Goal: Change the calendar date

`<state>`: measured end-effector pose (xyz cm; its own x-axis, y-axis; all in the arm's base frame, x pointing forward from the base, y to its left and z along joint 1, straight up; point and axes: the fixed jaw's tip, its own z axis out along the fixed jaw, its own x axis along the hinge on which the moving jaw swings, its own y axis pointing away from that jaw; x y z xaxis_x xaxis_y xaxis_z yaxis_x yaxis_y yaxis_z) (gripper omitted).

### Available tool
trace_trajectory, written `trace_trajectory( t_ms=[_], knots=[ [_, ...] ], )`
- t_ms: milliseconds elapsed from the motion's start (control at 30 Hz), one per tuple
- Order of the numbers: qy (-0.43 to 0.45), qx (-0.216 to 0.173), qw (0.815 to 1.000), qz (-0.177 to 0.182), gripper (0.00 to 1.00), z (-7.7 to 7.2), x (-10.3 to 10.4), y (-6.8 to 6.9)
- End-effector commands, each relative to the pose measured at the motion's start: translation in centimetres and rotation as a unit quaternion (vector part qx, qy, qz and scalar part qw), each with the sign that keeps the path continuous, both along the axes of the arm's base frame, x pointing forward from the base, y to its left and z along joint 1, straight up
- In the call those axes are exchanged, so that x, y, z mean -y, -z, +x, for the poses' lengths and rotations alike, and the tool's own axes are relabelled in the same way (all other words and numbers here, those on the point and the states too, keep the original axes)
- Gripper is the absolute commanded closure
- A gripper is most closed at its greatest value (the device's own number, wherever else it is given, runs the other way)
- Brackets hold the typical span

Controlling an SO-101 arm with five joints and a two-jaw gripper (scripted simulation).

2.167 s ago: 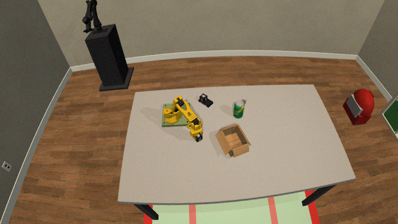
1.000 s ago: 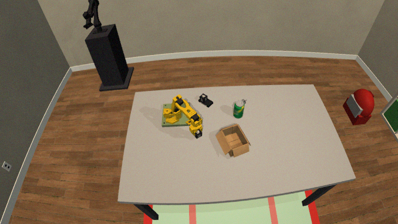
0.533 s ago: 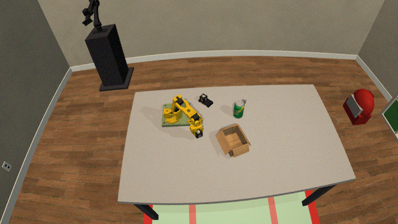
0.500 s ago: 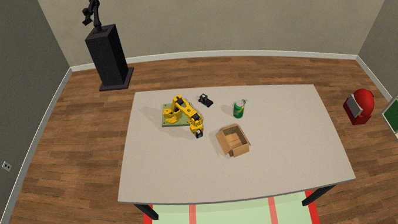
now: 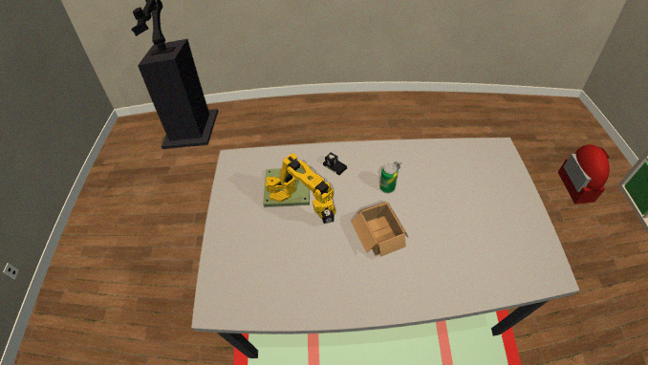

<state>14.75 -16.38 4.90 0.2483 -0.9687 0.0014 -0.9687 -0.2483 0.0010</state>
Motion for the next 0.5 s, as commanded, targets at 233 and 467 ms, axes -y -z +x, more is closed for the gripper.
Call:
trace_trajectory(
  t_ms=[233,467],
  knots=[
    [0.128,-0.006,0.992,0.005,1.00,1.6,-1.4,0.2],
    [0.218,-0.006,0.976,0.004,1.00,2.7,-2.3,0.3]
  ],
)
